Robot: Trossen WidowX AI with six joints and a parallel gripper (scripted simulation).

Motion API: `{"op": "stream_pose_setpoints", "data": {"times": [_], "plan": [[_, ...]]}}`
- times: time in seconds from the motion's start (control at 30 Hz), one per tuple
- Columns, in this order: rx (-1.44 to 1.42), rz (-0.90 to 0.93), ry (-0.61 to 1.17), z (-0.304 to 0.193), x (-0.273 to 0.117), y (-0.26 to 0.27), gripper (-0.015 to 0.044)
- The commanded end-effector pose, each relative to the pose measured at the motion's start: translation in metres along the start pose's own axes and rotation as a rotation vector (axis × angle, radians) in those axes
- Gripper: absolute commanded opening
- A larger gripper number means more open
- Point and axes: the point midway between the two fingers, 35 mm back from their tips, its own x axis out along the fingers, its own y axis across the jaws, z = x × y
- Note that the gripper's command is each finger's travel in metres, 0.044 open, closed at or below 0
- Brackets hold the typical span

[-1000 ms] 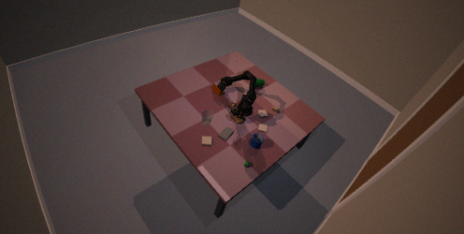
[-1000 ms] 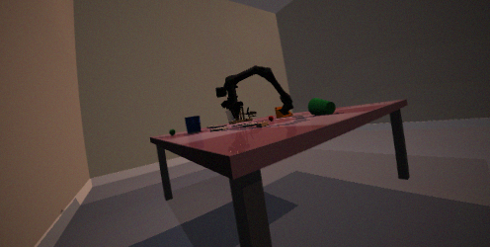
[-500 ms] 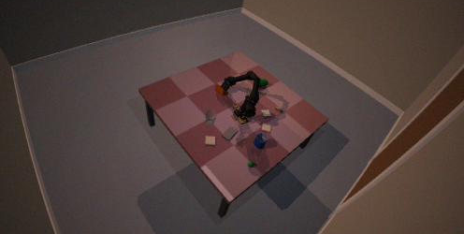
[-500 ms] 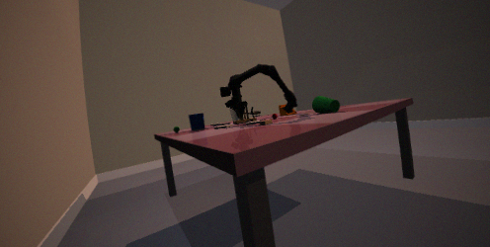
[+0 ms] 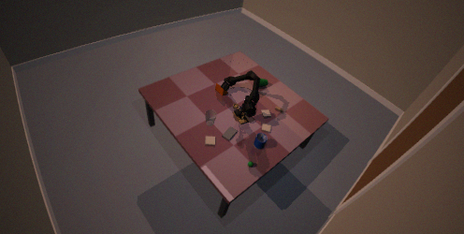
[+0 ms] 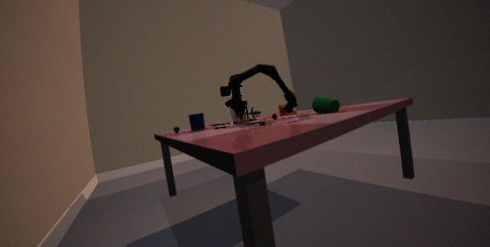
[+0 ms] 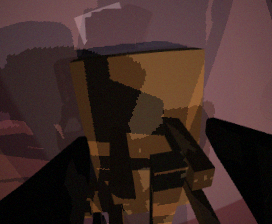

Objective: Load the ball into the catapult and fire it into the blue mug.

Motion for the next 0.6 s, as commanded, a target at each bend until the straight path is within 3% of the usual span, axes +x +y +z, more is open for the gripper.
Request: {"op": "stream_pose_setpoints", "data": {"times": [0.0, 0.2, 0.27, 0.3, 0.57], "plan": [[-0.014, -0.008, -0.01, 0.003, -0.02, -0.001, 0.044], [-0.052, -0.034, -0.047, -0.001, -0.099, 0.0, 0.044], [-0.053, -0.035, -0.048, -0.001, -0.101, 0.0, 0.044], [-0.038, -0.028, -0.053, 0.003, -0.083, -0.002, 0.044], [0.008, -0.006, -0.024, -0.004, -0.09, -0.001, 0.044]]}}
